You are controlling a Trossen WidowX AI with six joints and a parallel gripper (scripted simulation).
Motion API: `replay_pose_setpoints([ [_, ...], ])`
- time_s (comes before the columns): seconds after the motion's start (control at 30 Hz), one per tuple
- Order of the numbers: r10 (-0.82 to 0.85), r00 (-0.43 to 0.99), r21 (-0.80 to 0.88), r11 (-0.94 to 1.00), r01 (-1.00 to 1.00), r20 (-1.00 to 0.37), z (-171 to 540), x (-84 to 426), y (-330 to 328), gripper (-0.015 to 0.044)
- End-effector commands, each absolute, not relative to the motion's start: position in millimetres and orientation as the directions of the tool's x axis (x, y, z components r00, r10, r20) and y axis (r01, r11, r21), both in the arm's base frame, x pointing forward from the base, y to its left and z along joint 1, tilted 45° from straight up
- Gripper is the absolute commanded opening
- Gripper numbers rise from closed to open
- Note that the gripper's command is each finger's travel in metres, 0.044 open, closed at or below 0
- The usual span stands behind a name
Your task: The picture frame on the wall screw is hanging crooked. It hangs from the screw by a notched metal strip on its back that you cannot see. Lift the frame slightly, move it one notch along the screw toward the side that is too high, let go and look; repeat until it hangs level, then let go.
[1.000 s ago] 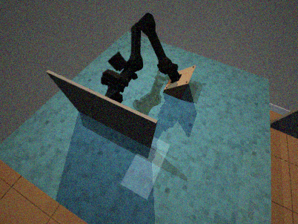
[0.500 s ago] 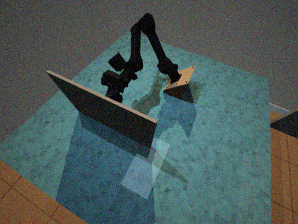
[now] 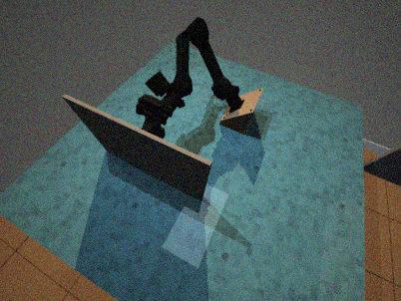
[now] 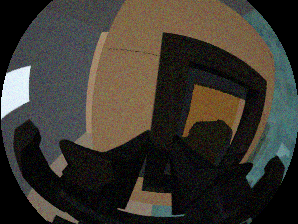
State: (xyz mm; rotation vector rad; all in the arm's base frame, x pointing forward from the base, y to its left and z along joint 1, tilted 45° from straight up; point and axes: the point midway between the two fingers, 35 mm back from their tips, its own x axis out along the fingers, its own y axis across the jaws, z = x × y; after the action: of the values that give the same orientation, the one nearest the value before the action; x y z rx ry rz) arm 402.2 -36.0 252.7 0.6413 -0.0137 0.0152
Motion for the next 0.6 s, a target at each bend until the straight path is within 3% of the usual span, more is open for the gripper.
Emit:
replay_pose_setpoints([
  [0.0,0.01,1.0,0.602,0.798,-0.019,0.018,252.4,402.2,-36.4,0.0],
  [0.57,0.01,1.0,0.671,0.741,-0.019,0.017,252.3,402.2,-36.9,0.0],
])
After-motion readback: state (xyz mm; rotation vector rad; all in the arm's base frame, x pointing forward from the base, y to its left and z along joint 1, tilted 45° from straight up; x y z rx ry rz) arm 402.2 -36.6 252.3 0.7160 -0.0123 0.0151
